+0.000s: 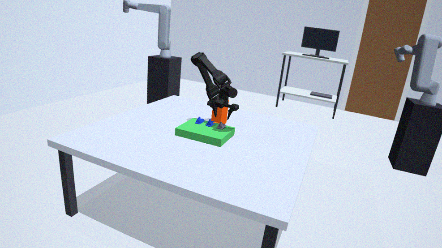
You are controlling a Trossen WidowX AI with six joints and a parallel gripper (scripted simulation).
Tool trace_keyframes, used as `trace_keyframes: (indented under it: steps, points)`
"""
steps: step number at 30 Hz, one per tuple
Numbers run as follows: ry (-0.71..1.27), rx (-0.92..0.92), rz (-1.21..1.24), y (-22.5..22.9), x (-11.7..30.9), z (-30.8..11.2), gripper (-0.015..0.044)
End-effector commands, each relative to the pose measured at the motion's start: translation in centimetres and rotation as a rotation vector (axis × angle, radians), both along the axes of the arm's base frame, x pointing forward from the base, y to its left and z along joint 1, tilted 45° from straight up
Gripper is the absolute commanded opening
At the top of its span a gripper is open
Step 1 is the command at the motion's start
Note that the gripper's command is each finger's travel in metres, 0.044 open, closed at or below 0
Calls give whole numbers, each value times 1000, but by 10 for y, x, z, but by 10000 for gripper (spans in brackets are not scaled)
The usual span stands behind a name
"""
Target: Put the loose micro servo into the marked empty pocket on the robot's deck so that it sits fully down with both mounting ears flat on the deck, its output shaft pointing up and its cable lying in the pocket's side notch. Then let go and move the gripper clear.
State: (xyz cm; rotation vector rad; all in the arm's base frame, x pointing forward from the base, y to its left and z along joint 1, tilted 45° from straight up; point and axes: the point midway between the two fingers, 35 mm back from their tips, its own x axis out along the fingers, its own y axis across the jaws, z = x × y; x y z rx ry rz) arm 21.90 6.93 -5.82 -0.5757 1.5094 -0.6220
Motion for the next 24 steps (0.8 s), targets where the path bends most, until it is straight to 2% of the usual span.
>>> trace_keyframes:
  steps: [1,5,9,15,24]
  points:
    - [-3,0,2,14,44,19,440]
    - [-6,-1,0,20,67,32,440]
    - [-7,0,0,22,66,34,440]
    - [-24,11,-8,52,57,67,440]
    - [-24,11,-8,52,57,67,440]
